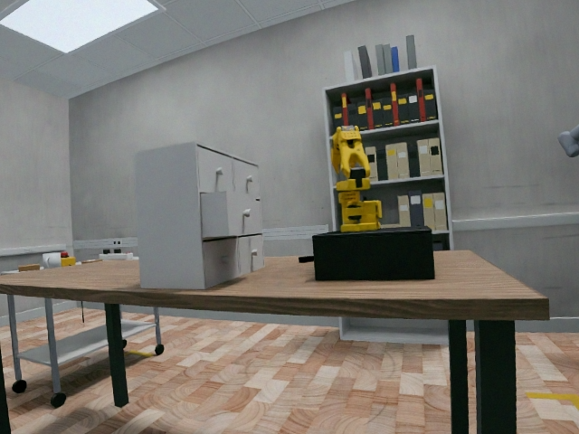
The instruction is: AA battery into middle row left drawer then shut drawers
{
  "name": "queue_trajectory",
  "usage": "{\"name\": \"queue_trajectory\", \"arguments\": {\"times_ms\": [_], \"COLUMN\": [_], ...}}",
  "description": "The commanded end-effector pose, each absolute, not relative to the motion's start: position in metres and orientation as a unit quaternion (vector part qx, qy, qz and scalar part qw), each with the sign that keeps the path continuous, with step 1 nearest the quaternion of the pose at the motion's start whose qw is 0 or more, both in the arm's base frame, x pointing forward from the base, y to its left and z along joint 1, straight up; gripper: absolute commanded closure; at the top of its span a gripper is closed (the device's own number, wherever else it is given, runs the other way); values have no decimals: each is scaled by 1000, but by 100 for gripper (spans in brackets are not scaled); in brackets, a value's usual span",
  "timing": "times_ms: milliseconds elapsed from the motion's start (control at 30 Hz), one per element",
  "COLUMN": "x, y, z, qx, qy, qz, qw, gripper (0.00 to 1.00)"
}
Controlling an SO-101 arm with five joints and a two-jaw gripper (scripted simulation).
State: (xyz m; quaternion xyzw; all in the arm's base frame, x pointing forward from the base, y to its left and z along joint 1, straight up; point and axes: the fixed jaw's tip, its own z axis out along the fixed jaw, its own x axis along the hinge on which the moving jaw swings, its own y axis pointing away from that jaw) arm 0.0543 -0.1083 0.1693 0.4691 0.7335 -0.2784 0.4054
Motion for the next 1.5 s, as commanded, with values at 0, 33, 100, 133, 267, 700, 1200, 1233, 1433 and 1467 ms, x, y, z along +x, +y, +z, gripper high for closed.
{"name": "queue_trajectory", "arguments": {"times_ms": [0, 33, 100, 133, 267, 700, 1200, 1233, 1433, 1467], "x": [54, 55, 58, 59, 65, 79, 91, 91, 92, 92], "y": [-111, -114, -120, -124, -137, -174, -202, -203, -205, -204], "z": [172, 171, 170, 169, 163, 132, 62, 56, 14, 6], "qx": [471, 472, 472, 472, 471, 461, 436, 434, 417, 414], "qy": [734, 741, 753, 759, 782, 839, 888, 891, 906, 908], "qz": [-280, -276, -267, -262, -243, -182, -97, -90, -46, -38], "qw": [400, 391, 373, 364, 327, 226, 109, 100, 49, 40], "gripper": [79, 79, 79, 79, 79, 79, 79, 79, 79, 79]}}
